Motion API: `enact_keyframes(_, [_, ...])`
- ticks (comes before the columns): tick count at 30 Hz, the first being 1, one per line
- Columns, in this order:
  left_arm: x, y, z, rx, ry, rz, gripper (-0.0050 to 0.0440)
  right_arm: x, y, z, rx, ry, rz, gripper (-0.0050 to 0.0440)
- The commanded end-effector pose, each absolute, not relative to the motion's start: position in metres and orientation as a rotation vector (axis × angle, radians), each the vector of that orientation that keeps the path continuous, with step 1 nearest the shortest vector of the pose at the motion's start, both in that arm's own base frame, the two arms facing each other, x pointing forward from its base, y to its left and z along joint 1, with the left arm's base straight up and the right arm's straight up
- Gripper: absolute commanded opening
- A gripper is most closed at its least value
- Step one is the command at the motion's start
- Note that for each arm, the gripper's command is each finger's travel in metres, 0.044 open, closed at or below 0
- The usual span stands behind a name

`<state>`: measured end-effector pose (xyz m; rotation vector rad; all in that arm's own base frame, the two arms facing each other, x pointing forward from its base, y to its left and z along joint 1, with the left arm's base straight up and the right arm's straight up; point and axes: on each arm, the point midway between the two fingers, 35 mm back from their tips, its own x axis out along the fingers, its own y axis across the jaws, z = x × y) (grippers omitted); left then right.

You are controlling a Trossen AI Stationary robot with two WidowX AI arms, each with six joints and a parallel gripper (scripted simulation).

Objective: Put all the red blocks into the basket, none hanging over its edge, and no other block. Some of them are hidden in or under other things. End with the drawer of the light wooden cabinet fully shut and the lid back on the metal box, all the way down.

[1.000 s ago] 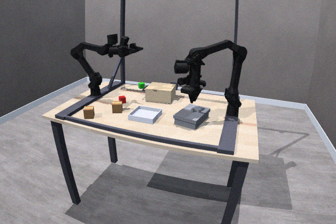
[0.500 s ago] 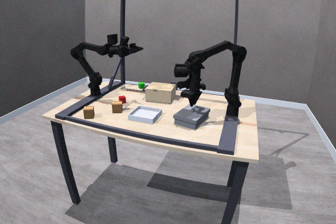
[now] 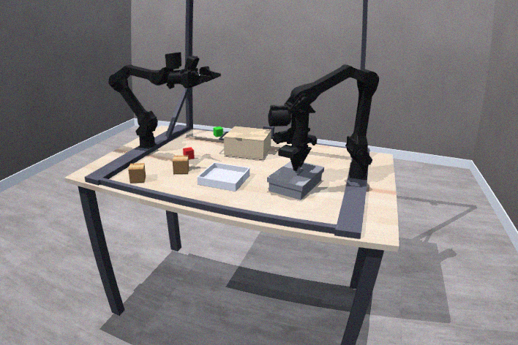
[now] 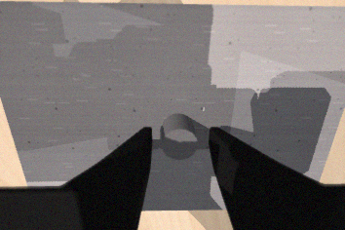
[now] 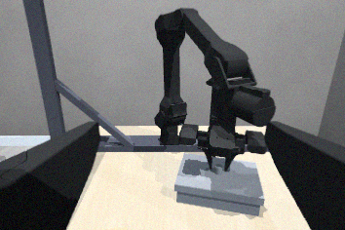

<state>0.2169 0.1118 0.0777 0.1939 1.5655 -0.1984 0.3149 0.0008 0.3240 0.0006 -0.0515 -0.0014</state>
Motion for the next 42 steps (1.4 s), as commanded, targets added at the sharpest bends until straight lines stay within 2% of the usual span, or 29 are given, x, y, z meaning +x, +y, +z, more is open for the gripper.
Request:
enact_keyframes(1, [0.221, 0.114, 0.080, 0.206, 1.544, -0.190, 0.0150, 0.310, 0.000, 0.345, 0.001, -0.108, -0.009, 0.0400])
enact_keyframes(5, [0.218, 0.114, 0.065, 0.200, 1.556, -0.194, 0.0150, 0.310, 0.000, 0.345, 0.001, -0.108, -0.009, 0.0400])
enact_keyframes(8, [0.225, 0.118, 0.078, 0.212, 1.530, -0.180, 0.0150, 0.310, 0.000, 0.345, 0.001, -0.108, -0.009, 0.0400])
enact_keyframes(9, [0.225, 0.117, 0.079, 0.215, 1.525, -0.177, 0.0000, 0.310, 0.000, 0.345, 0.001, -0.108, -0.009, 0.0400])
enact_keyframes(32, [0.224, 0.116, 0.092, 0.217, 1.518, -0.176, -0.0005, 0.310, 0.000, 0.345, 0.001, -0.108, -0.009, 0.0400])
enact_keyframes(42, [0.224, 0.116, 0.105, 0.218, 1.516, -0.175, -0.0050, 0.310, 0.000, 0.345, 0.001, -0.108, -0.009, 0.0400])
